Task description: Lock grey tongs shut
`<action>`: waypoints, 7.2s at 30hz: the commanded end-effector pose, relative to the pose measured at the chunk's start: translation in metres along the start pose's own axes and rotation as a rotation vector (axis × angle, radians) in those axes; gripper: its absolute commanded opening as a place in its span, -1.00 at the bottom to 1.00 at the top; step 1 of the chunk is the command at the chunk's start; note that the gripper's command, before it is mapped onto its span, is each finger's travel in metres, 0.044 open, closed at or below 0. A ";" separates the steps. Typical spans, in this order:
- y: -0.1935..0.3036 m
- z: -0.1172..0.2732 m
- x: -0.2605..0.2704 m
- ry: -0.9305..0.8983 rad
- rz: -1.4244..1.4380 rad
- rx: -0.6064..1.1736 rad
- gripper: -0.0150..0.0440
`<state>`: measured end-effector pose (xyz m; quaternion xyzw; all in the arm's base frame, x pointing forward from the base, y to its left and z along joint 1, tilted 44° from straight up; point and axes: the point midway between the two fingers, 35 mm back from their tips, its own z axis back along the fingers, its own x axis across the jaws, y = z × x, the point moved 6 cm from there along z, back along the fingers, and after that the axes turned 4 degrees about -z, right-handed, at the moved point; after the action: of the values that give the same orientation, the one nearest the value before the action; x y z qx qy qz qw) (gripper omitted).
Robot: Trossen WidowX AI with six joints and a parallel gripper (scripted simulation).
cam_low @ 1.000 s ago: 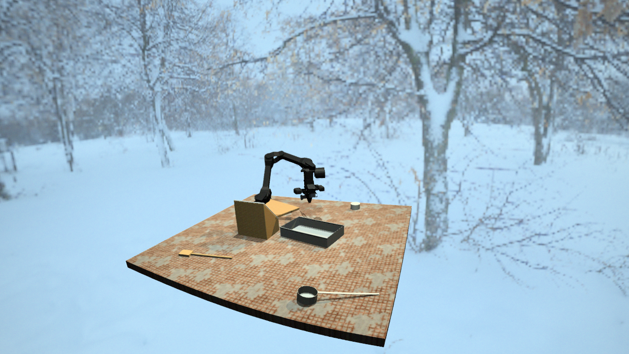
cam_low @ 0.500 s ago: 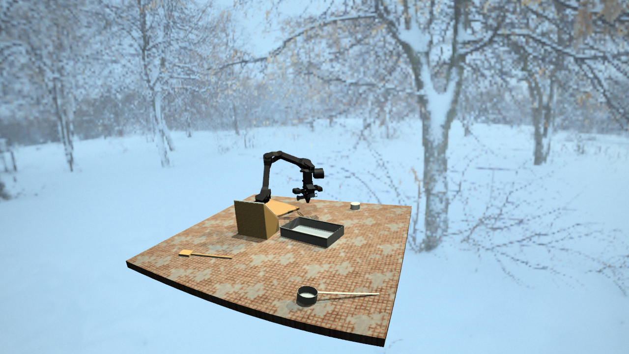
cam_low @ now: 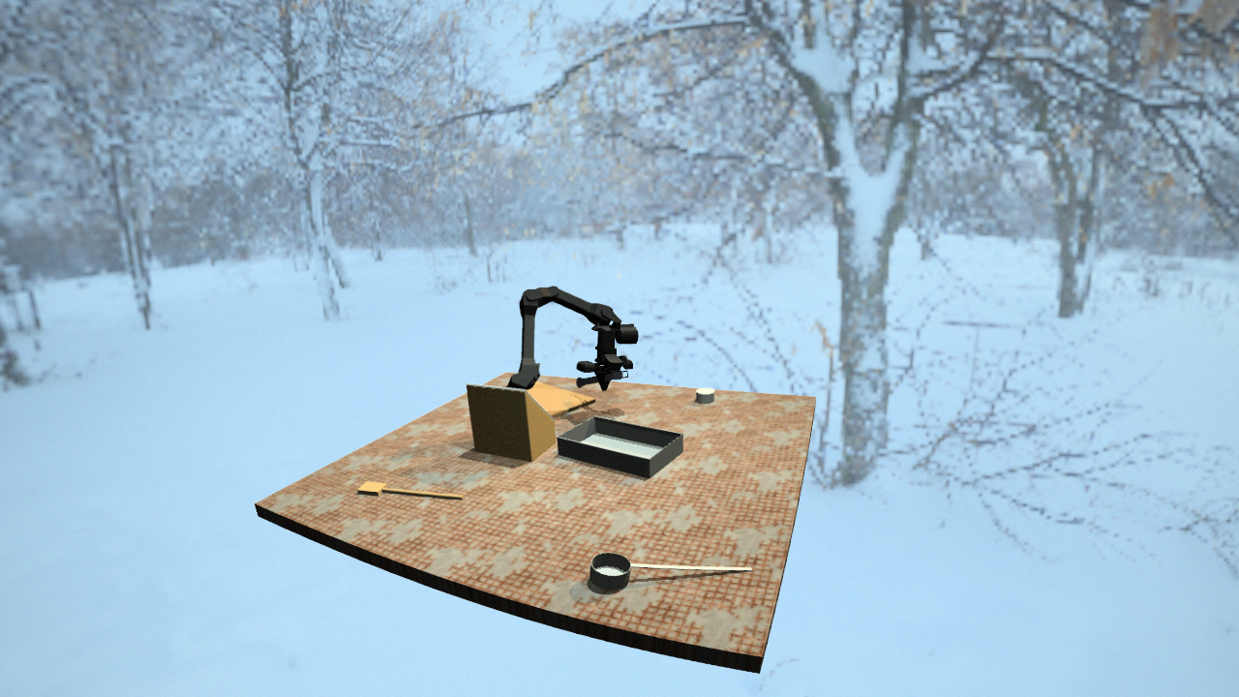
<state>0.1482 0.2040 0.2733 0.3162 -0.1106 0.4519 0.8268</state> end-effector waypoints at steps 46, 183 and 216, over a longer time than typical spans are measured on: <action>0.125 -0.007 -0.025 -0.021 0.309 -0.004 -1.00; 0.178 0.030 -0.122 0.199 0.527 0.930 -1.00; 0.179 0.030 -0.122 0.203 0.526 0.921 -1.00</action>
<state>-0.0633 0.1732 0.3138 0.5628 0.1050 0.6722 0.4695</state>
